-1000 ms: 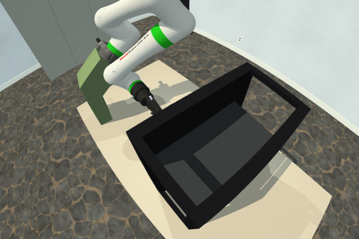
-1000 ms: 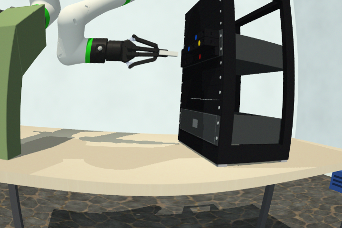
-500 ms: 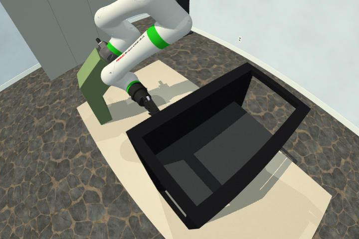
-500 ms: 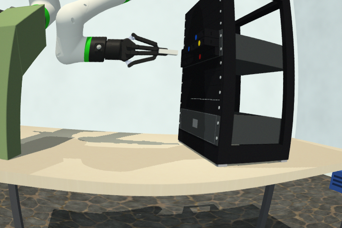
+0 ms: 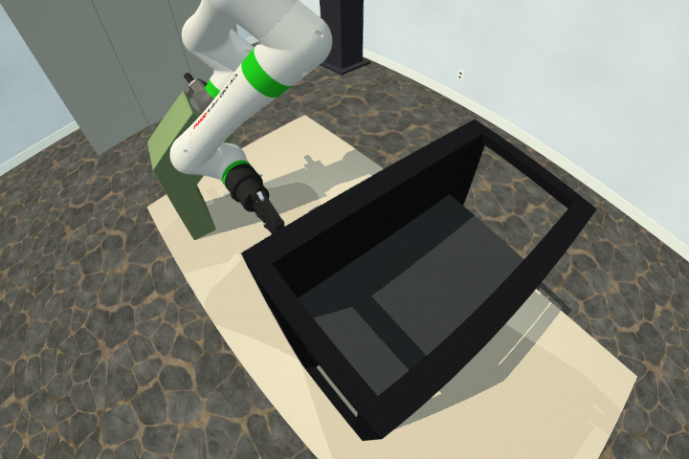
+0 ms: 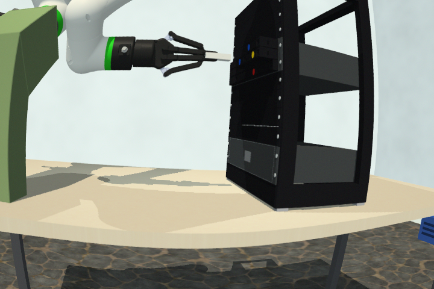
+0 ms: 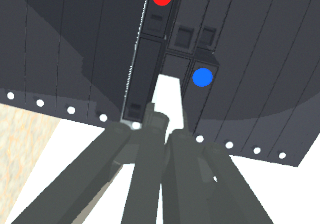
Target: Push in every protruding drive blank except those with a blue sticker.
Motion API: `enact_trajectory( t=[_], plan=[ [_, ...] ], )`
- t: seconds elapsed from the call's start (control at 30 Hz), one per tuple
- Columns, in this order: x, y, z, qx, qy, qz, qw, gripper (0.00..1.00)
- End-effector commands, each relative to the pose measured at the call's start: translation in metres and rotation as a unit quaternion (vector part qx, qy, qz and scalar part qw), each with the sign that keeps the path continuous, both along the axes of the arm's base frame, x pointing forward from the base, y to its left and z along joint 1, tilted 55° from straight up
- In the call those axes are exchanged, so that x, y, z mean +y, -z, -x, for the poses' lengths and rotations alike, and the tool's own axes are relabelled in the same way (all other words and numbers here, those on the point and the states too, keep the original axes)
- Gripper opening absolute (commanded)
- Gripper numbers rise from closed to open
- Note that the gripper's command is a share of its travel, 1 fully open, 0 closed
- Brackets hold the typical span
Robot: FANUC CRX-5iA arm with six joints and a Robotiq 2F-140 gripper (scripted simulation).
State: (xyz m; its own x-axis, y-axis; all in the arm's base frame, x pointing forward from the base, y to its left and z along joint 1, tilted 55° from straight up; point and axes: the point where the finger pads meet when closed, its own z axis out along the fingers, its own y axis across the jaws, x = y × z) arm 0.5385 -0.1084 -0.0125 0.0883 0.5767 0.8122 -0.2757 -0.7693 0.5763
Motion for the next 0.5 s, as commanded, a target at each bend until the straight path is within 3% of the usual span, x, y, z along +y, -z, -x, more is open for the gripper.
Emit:
enact_trajectory(
  t=[0.0, 0.47],
  plan=[
    [-0.018, 0.015, 0.003, 0.0, -0.004, 0.001, 1.0, 0.0],
    [-0.03, 0.024, 0.002, 0.0, -0.004, 0.001, 1.0, 0.0]
  ],
)
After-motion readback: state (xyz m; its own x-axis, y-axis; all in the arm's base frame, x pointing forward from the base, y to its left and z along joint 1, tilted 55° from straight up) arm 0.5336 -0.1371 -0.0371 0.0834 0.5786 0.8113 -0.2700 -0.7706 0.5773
